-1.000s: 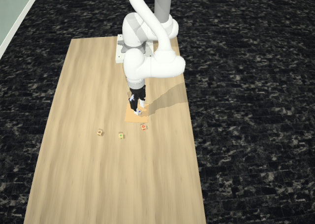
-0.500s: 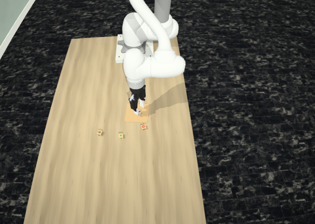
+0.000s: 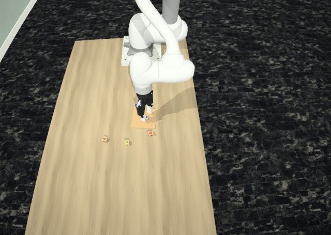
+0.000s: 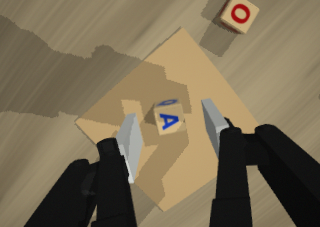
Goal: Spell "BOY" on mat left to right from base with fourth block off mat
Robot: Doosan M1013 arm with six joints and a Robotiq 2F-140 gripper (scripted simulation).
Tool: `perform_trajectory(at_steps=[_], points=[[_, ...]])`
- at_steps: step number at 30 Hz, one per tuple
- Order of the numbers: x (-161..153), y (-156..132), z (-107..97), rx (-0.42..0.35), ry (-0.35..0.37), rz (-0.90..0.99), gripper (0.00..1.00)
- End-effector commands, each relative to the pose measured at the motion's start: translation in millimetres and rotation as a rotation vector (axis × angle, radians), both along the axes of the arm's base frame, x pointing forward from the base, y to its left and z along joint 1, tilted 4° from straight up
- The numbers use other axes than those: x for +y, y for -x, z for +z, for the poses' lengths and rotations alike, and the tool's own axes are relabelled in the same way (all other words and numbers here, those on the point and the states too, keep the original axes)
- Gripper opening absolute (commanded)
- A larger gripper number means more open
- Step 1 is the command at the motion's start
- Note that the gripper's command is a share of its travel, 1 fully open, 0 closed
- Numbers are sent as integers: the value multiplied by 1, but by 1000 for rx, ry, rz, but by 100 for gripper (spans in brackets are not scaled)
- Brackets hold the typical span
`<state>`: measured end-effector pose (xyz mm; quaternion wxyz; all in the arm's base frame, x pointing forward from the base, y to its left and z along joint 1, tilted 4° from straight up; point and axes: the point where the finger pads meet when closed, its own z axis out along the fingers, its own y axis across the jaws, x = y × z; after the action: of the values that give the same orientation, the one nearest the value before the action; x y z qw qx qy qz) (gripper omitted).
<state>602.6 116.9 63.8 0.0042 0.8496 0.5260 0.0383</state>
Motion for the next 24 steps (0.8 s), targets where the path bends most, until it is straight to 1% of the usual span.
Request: perform_trajectory(at_steps=[1,7,24], points=[[2,3,-13,5,0,-3,37],[2,2,-23,5,0,-3,37],[3,2,-27,5,0,-3,37]])
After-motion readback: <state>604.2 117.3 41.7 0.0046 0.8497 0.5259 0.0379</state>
